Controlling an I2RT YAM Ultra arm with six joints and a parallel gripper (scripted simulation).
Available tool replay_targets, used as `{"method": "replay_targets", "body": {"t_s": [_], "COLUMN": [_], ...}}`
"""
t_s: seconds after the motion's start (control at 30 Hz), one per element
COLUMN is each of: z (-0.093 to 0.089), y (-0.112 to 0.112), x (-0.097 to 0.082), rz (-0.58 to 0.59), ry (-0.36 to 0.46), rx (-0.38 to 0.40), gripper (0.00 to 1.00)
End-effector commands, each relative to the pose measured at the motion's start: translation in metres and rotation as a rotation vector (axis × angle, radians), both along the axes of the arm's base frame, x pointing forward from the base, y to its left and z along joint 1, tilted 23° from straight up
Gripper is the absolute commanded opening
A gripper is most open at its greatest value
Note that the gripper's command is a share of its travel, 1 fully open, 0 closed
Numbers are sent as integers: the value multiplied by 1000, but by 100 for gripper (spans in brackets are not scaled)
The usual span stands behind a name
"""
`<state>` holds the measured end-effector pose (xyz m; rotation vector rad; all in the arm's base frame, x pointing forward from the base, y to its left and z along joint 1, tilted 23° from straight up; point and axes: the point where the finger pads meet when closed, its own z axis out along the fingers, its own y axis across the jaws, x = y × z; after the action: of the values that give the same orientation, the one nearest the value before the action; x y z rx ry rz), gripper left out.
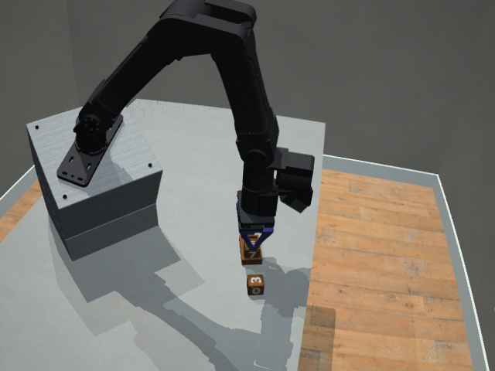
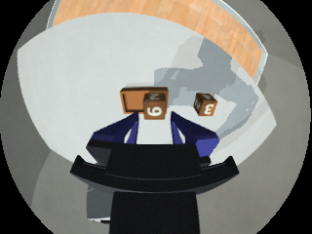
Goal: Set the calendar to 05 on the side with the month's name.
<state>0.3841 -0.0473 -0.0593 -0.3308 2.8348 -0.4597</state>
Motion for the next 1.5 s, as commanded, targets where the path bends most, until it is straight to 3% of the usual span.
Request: {"method": "replay_targets", "body": {"t_s": [0.0,0.73,1.47], "z": [4,3,-22], "y": [4,4,-4], "x": [5,5,13], "rz": [8,8,8], "ry": [-17,-17,-17], "rx": [4,4,4], "gripper": [47,47,47]}}
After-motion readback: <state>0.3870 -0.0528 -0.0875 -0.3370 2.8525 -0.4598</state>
